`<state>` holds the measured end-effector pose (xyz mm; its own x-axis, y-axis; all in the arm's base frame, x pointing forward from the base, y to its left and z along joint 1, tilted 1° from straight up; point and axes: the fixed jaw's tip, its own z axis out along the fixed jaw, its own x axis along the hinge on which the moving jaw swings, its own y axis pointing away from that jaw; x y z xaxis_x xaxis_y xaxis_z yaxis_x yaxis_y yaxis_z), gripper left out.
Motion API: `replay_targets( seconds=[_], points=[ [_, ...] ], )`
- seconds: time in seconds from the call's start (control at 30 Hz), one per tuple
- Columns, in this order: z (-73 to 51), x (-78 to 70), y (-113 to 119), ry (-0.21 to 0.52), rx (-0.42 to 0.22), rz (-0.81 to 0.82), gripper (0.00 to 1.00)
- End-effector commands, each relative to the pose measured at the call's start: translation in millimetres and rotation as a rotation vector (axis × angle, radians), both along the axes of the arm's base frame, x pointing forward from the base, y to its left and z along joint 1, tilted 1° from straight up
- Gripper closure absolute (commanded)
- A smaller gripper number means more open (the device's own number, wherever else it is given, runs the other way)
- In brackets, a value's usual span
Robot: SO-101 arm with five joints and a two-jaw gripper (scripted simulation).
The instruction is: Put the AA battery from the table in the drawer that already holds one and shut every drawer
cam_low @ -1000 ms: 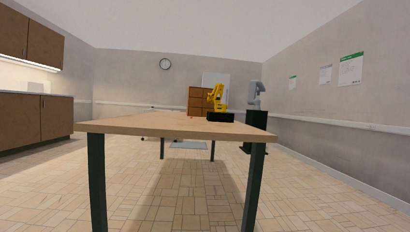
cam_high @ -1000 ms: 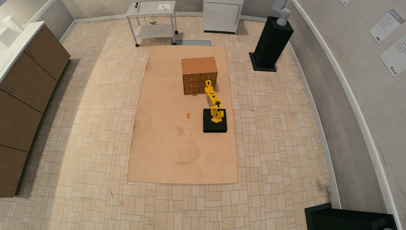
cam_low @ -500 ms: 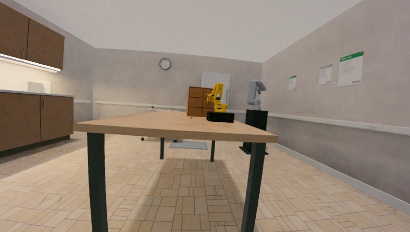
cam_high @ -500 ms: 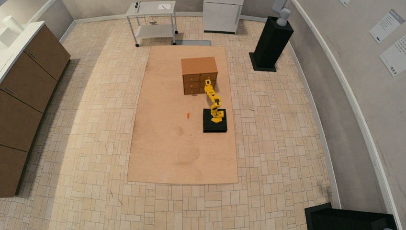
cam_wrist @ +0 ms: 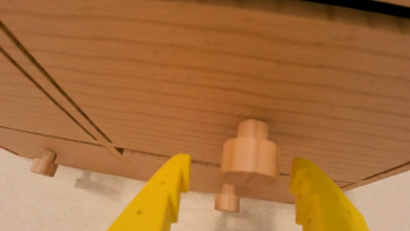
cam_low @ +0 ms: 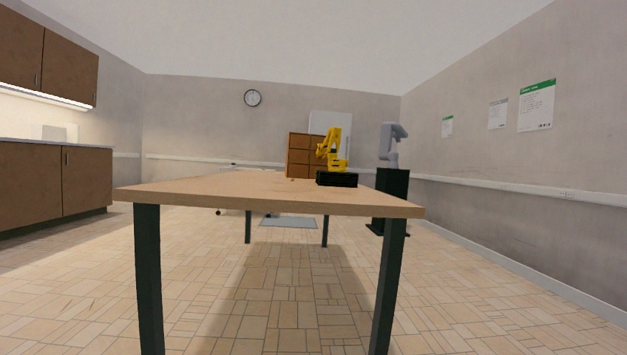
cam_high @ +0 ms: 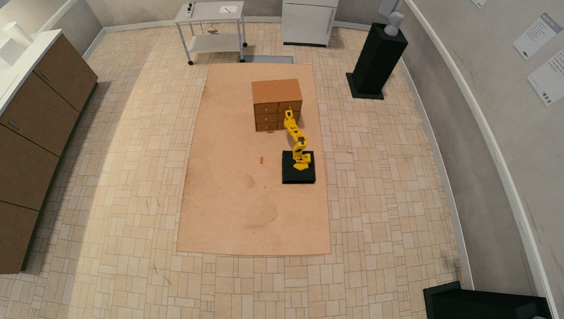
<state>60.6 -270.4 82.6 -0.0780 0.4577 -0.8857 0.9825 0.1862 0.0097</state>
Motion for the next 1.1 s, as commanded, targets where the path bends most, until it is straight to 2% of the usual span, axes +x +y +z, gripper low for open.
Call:
replay_targets(
  seconds=[0.0, 1.07],
  points=[
    [1.9, -1.5, -3.0, -0.008, -0.008, -0.011, 0.79],
    [2.6, -3.0, -5.6, -0.008, -0.008, -0.017, 0.79]
  ],
)
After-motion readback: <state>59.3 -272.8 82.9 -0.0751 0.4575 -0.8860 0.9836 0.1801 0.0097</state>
